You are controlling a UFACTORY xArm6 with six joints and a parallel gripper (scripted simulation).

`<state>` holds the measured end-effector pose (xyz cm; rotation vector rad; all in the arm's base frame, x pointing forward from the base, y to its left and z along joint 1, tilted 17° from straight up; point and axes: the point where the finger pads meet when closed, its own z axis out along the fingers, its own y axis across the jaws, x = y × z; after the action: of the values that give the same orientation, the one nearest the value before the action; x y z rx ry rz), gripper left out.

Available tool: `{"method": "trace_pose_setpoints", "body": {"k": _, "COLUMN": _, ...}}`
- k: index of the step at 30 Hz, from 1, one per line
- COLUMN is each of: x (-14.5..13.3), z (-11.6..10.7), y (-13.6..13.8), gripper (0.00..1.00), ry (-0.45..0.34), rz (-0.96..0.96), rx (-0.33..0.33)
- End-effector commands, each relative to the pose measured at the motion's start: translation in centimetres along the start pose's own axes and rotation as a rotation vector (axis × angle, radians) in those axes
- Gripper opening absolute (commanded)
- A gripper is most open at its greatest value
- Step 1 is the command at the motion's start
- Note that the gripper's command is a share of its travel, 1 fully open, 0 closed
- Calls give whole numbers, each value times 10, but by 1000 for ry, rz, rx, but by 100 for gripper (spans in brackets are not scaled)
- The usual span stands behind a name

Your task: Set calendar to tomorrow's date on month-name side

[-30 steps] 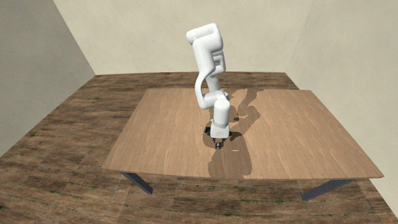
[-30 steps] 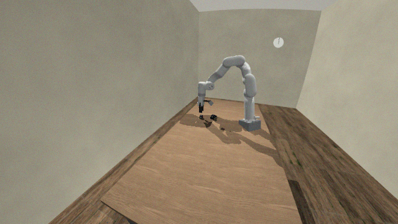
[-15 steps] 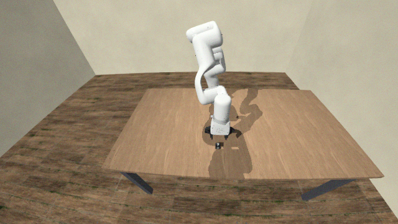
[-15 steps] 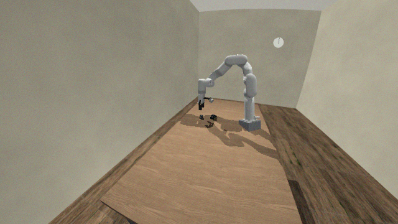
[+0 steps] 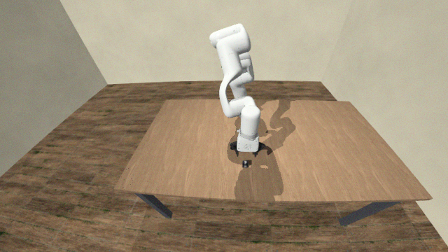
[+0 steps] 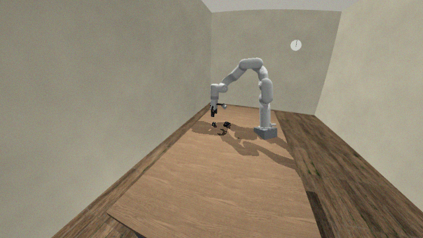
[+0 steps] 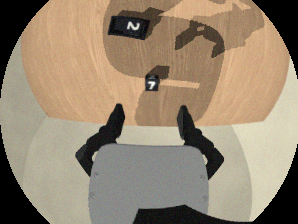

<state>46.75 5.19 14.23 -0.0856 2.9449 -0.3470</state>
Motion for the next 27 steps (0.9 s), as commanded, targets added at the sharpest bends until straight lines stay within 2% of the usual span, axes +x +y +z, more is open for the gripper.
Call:
{"method": "trace_pose_setpoints", "body": {"k": 1, "x": -1, "z": -2, "y": 0, "gripper": 100, "ry": -4, "rz": 1, "rx": -1}}
{"method": "trace_pose_setpoints", "body": {"k": 11, "x": -8, "z": -2, "y": -5, "gripper": 100, "ry": -4, "rz": 155, "rx": -1}}
{"method": "trace_pose_setpoints", "body": {"k": 14, "x": -15, "z": -3, "y": -10, "gripper": 100, "ry": -4, "rz": 305, "rx": -1}}
{"method": "trace_pose_setpoints", "body": {"k": 27, "x": -30, "z": -4, "y": -24, "gripper": 100, "ry": -3, "rz": 678, "rx": -1}}
